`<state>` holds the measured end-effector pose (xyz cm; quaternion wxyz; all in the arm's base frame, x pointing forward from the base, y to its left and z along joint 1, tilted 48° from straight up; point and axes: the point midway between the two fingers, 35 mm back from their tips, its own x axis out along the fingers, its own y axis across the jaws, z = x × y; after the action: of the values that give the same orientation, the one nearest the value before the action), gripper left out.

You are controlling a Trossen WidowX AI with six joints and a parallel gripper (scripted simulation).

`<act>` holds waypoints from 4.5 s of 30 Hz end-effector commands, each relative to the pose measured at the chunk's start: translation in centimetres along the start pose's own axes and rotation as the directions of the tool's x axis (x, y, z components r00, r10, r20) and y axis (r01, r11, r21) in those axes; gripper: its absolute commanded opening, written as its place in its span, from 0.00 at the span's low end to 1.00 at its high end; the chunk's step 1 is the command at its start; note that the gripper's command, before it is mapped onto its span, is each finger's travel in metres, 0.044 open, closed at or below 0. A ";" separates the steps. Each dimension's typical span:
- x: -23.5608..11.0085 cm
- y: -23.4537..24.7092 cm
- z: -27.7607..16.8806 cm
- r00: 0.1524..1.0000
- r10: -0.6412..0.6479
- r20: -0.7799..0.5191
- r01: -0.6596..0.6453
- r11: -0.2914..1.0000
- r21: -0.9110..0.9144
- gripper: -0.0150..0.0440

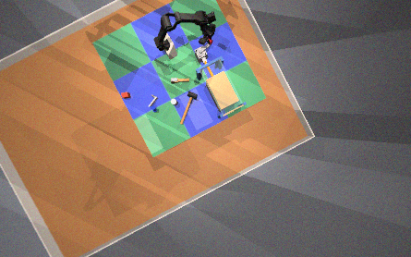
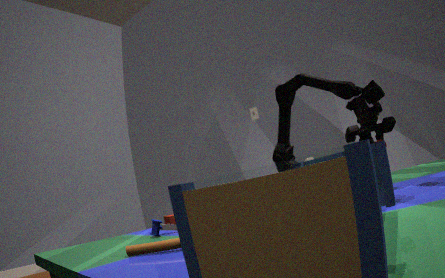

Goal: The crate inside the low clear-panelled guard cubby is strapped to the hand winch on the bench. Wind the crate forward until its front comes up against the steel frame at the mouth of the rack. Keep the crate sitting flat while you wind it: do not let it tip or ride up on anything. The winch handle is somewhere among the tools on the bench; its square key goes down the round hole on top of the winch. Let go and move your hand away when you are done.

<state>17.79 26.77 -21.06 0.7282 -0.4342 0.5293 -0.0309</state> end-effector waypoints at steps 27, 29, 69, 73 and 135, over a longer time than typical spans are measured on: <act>-1.6 0.2 -4.3 1.000 0.008 -0.027 -0.008 1.000 -0.022 0.25; -1.7 0.1 -4.5 1.000 0.008 -0.027 -0.008 1.000 -0.022 0.25; -3.5 -1.9 -8.2 1.000 0.007 -0.029 -0.008 1.000 -0.025 0.25; -3.6 -2.2 -8.5 1.000 0.007 -0.029 -0.008 1.000 -0.025 0.25; -5.0 -9.4 -11.3 0.999 0.003 -0.032 -0.004 1.000 -0.027 0.25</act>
<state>9.71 18.03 -12.50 0.7159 -0.4302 0.5497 -0.0151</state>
